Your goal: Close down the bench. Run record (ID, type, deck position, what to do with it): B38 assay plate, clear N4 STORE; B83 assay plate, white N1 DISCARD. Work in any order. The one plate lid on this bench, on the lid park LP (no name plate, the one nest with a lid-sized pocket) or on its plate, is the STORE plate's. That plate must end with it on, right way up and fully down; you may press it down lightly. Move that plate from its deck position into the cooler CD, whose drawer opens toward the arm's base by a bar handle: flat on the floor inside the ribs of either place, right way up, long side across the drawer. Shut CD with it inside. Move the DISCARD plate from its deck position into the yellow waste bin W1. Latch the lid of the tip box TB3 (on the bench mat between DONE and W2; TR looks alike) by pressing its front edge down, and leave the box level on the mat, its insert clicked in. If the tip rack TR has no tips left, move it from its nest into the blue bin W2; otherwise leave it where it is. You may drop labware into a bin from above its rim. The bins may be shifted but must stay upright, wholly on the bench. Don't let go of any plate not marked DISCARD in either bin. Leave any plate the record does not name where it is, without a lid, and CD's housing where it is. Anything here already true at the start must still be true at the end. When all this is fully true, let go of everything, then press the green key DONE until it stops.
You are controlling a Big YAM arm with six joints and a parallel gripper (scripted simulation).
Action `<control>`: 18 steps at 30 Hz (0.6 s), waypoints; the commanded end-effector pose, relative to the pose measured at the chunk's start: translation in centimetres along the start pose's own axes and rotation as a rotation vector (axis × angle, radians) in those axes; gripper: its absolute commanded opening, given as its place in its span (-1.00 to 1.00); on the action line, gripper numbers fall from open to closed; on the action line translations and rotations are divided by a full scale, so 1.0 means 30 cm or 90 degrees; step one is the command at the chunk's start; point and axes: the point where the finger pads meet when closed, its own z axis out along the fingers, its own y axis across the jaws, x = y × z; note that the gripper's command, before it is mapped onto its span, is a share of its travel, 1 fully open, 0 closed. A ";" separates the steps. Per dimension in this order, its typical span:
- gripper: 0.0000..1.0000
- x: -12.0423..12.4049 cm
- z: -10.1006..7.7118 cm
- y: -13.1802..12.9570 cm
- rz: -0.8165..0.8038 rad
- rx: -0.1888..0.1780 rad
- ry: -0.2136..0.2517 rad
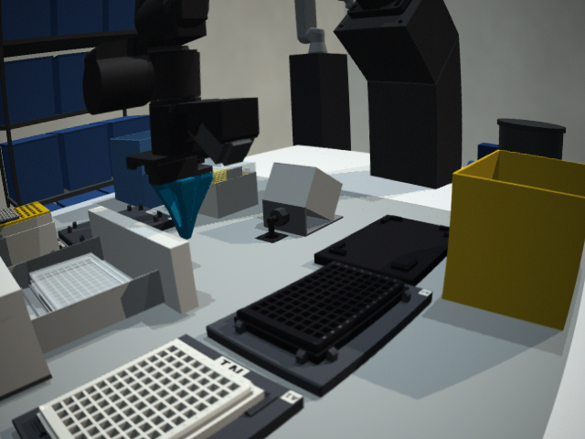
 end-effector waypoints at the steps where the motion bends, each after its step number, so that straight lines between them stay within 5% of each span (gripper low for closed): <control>1: -1.00 0.004 0.016 0.004 -0.005 -0.004 -0.002; 18: -1.00 0.004 0.015 -0.011 -0.005 -0.007 -0.002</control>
